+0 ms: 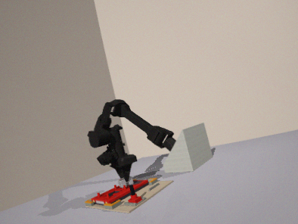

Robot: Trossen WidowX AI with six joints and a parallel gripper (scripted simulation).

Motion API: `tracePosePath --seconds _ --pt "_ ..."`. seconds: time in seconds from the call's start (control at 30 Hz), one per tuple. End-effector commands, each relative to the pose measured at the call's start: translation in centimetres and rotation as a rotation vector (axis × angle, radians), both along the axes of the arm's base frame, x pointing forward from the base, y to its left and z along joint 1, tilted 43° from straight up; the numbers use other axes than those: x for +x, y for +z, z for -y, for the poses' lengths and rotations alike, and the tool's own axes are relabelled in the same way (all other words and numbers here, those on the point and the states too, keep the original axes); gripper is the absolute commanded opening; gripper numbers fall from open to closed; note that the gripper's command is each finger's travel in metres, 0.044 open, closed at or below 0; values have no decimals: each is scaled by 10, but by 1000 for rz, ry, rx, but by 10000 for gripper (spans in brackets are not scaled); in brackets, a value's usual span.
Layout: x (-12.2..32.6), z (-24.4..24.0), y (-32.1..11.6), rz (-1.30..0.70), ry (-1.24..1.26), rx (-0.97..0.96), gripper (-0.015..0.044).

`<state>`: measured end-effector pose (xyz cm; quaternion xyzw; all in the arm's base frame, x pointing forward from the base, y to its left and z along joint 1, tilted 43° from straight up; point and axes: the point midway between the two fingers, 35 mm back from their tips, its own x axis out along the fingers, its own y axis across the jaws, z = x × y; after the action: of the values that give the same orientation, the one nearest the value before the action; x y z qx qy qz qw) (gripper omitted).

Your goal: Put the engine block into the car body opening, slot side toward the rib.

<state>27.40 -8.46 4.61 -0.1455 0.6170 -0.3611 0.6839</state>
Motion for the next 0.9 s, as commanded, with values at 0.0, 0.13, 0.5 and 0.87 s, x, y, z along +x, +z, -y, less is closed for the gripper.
tracePosePath --seconds 0.0,0.13,0.5,0.87 --pt "0 0 0 -5 4 -3 105" --pt "1 -3 2 -5 5 -2 0" --pt "7 -28 26 -3 12 7 0" --pt "7 -52 50 -3 15 10 0"
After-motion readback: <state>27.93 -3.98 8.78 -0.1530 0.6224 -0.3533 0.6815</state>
